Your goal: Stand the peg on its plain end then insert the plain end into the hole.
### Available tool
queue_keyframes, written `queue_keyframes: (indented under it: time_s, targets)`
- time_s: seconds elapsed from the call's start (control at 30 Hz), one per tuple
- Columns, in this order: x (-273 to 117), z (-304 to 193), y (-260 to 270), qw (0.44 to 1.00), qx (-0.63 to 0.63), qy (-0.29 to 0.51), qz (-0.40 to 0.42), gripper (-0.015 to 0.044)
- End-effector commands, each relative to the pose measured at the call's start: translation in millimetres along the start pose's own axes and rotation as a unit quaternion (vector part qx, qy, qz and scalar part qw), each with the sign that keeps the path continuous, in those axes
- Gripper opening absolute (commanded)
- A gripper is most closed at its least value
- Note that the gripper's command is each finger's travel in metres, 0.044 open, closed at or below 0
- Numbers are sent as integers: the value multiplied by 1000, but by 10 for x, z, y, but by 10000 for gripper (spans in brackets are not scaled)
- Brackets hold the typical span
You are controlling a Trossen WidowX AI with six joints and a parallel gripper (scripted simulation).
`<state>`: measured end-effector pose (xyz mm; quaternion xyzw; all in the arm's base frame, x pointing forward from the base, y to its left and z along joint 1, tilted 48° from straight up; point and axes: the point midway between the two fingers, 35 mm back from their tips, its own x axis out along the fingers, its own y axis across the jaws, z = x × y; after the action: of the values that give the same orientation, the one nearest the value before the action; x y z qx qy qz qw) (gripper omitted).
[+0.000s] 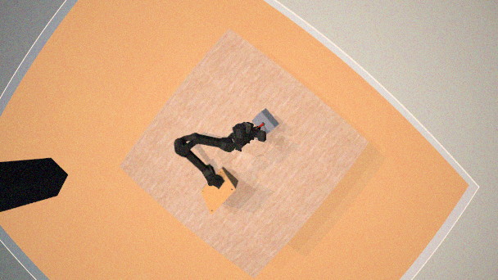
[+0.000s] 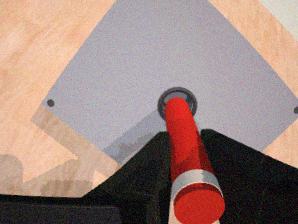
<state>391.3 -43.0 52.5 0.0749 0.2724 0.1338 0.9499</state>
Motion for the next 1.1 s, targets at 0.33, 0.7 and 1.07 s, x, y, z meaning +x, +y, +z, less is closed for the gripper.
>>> queue_keyframes:
  time_s: [0.33, 0.7, 1.07]
  targets:
    - [91, 13, -13, 1000, 1, -1, -2, 0]
    - [163, 15, -14, 1000, 1, -1, -2, 0]
    - [235, 17, -14, 1000, 1, -2, -2, 0]
